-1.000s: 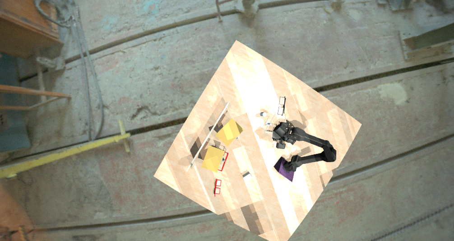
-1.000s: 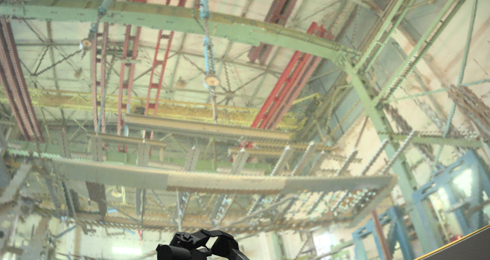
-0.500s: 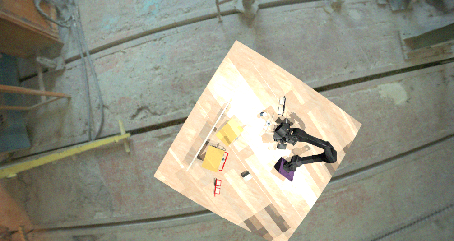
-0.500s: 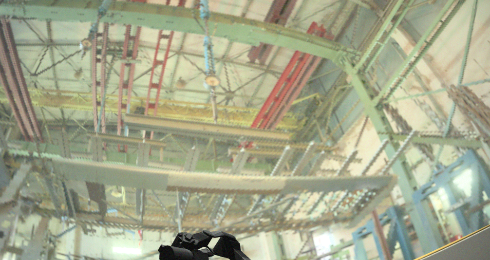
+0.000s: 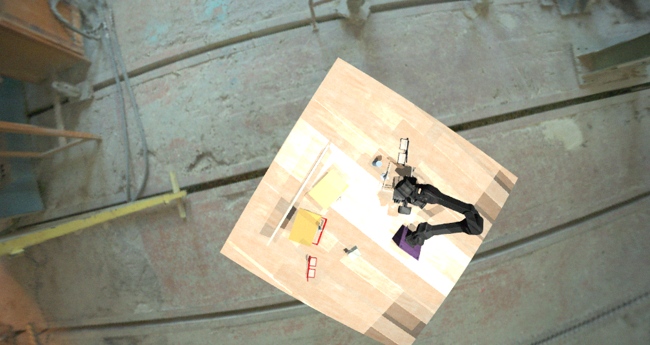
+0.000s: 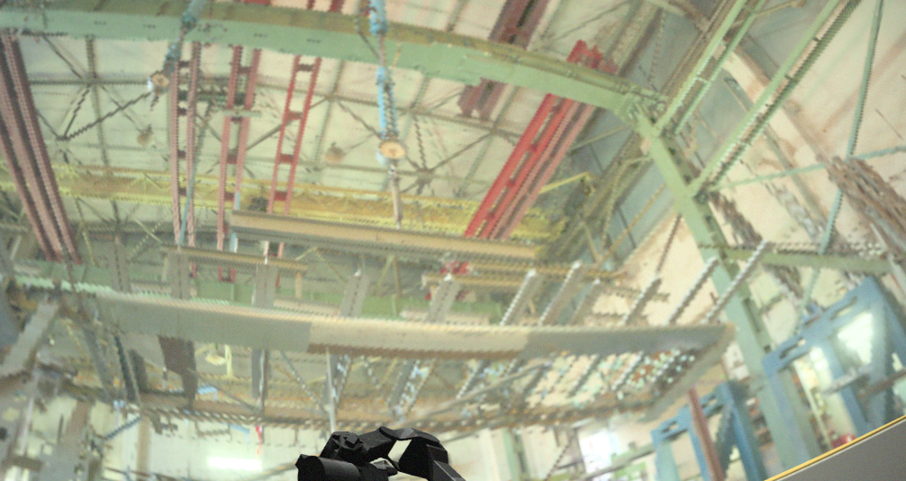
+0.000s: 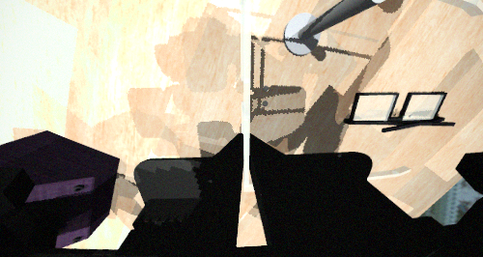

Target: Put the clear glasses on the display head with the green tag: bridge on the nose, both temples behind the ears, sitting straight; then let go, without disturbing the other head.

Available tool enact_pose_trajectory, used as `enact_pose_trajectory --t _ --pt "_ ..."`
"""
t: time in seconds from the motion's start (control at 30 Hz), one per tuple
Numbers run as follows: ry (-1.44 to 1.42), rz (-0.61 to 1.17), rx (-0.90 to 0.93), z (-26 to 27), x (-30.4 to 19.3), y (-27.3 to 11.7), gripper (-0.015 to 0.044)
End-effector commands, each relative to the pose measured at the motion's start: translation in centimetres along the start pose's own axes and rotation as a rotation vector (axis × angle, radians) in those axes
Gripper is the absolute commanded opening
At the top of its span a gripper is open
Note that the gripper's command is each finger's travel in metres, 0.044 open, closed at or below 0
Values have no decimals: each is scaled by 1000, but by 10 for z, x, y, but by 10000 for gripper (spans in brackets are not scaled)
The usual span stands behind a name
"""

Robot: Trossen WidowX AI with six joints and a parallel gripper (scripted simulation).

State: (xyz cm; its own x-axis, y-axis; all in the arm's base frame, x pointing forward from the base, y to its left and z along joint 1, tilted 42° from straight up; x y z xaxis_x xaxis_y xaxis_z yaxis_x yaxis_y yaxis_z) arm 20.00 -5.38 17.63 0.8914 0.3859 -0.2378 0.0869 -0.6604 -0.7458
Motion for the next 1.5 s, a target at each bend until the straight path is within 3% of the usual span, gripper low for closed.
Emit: enact_pose_trajectory --t 0.0,1.47 --pt "-10 5 1 2 -4 1 0" --pt "-10 5 1 3 -1 1 0"
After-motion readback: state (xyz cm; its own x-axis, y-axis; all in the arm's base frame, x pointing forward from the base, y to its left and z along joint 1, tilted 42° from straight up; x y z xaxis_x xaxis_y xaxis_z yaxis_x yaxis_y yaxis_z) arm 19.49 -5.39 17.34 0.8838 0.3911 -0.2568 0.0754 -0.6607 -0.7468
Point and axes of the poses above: the point midway between the two fingers, 35 mm back from their tips, its own y axis out along the fingers, its own z axis across the jaws, x = y × z, the point moved 6 cm from there along -y, back along the fingers, and after that the axes turned 5 degrees about y, right-handed, at the moved point
